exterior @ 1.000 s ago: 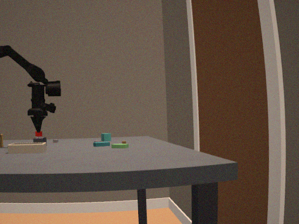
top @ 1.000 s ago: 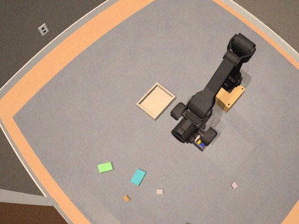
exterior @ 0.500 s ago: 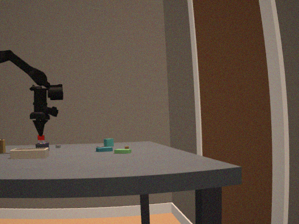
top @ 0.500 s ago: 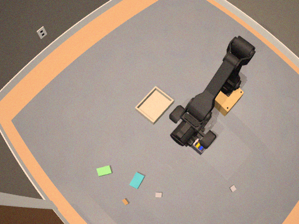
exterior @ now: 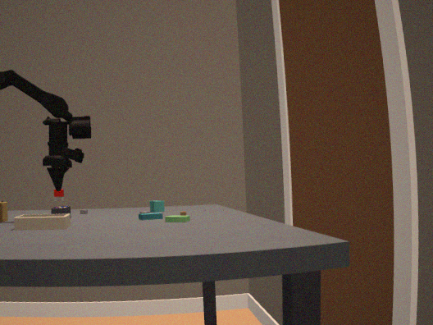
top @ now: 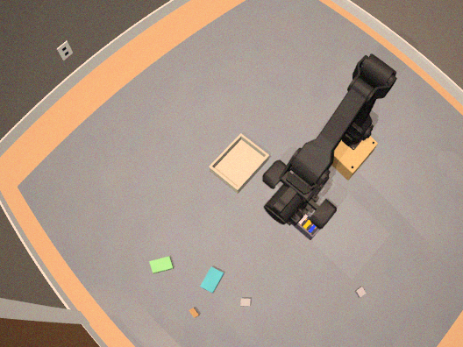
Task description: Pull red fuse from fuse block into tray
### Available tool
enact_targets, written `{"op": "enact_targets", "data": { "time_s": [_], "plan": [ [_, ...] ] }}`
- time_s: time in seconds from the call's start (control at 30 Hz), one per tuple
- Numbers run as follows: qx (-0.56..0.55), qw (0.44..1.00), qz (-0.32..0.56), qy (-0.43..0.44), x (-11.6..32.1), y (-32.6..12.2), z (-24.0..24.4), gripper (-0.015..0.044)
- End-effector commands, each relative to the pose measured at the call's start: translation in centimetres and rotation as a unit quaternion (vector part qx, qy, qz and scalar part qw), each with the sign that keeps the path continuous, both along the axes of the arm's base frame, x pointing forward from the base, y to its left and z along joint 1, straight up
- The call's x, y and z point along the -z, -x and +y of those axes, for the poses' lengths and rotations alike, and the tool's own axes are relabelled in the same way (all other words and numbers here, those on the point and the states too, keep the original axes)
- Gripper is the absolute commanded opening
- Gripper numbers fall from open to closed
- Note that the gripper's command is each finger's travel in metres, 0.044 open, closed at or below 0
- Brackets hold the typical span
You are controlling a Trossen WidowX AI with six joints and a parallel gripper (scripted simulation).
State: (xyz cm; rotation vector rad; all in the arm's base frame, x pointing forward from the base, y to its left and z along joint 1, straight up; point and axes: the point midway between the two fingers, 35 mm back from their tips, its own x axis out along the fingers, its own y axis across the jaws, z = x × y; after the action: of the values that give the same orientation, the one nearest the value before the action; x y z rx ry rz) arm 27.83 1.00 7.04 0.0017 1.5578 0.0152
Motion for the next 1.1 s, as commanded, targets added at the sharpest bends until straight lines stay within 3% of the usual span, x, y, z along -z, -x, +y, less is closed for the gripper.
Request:
{"op": "enact_targets", "data": {
  "time_s": [0.0, 0.2, 1.07],
  "plan": [
    [0.002, 1.0, -0.005, 0.003, -0.6, -0.1, -0.1, 0.0],
    [0.002, 1.0, -0.005, 0.003, -0.6, -0.3, -0.8, 0.0],
    [0.002, 1.0, -0.005, 0.009, -0.7, -0.8, -14.6, 0.0]
  ]
}}
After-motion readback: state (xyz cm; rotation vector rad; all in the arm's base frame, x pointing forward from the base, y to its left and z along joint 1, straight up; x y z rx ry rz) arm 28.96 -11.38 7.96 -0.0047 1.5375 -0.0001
